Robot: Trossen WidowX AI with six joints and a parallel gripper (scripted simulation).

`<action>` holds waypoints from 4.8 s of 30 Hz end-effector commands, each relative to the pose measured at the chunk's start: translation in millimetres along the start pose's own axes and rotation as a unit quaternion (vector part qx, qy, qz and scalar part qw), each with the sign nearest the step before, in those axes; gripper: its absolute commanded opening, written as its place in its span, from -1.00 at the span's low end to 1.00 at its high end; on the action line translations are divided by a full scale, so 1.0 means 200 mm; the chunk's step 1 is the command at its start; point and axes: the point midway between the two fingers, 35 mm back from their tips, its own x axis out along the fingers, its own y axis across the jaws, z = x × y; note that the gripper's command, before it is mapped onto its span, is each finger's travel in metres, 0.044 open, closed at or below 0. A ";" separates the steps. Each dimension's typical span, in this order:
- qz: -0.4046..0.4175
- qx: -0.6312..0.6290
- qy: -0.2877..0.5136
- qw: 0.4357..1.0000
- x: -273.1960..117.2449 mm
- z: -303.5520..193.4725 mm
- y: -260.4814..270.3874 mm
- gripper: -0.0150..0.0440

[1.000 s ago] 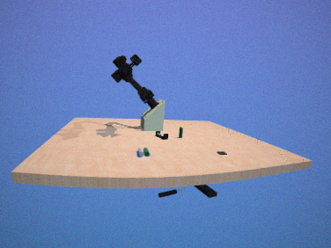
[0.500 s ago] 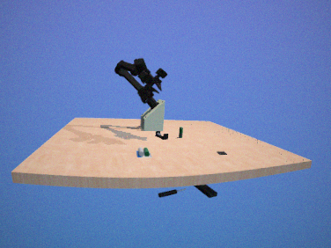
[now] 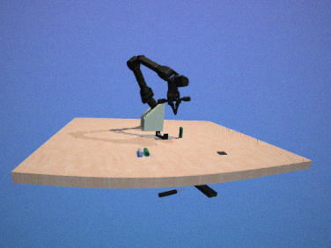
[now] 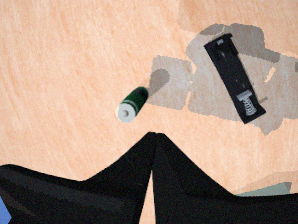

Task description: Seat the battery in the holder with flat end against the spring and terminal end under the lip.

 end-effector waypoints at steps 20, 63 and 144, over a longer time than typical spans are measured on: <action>-0.083 -0.021 0.000 0.996 0.46 -0.09 -0.06 -0.49; -0.081 -0.020 0.000 0.997 0.51 -0.10 0.25 -0.49; -0.057 -0.716 0.057 0.693 0.68 -0.10 0.33 0.26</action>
